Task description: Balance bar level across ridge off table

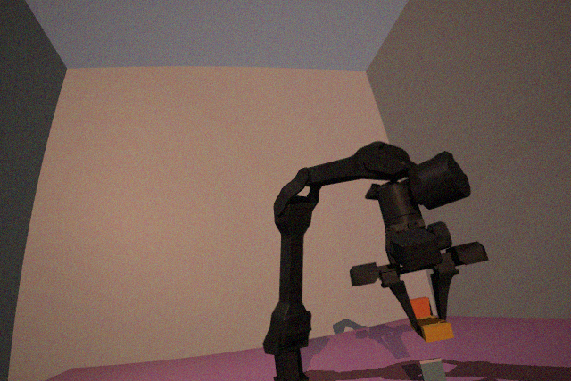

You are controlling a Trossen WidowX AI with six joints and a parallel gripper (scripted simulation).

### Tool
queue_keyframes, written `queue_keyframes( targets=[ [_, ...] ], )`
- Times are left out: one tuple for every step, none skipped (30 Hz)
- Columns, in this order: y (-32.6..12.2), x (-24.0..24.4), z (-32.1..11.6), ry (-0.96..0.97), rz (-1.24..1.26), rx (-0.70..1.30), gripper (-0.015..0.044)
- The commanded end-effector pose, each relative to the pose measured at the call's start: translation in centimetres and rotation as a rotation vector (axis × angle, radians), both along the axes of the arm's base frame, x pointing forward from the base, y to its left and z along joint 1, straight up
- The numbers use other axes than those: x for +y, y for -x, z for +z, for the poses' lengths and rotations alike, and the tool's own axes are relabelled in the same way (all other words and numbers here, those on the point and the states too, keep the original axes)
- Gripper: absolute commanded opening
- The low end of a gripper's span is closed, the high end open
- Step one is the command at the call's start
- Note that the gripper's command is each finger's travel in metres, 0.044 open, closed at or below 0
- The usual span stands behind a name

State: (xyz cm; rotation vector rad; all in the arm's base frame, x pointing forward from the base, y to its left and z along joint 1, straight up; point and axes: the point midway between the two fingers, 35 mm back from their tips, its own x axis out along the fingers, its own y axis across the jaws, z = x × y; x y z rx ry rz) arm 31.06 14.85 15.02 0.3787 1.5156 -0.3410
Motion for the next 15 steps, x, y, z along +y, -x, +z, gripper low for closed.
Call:
queue_keyframes(
  targets=[
    [0.0, -0.1, -0.6, 0.003, -0.009, 0.000, 0.0000],
    [0.0, -0.1, -0.8, 0.003, -0.010, 0.000, 0.0000],
    [0.0, -0.1, -1.0, 0.003, -0.010, 0.000, 0.0000],
    [0.0, -0.1, -1.1, 0.003, -0.011, 0.000, 0.0000],
    [0.0, -0.1, -1.3, 0.003, -0.012, 0.000, 0.0000],
    [0.1, -0.2, -1.4, 0.003, -0.012, 0.000, 0.0000],
    [0.1, -0.2, -1.6, 0.003, -0.013, 0.000, 0.0000],
    [0.1, -0.2, -1.7, 0.003, -0.014, 0.000, 0.0000],
    [0.1, -0.2, -1.9, 0.003, -0.014, 0.000, 0.0000],
    [0.1, -0.2, -2.1, 0.003, -0.015, 0.000, 0.0000],
    [0.1, -0.3, -2.2, 0.003, -0.016, 0.000, 0.0000],
    [0.1, -0.3, -2.4, 0.003, -0.016, 0.000, 0.0000],
    [0.1, -0.3, -2.5, 0.003, -0.017, 0.000, 0.0000],
    [0.1, -0.3, -2.7, 0.003, -0.017, 0.000, 0.0000],
    [0.1, -0.4, -2.8, 0.003, -0.018, 0.000, 0.0000]
  ],
)
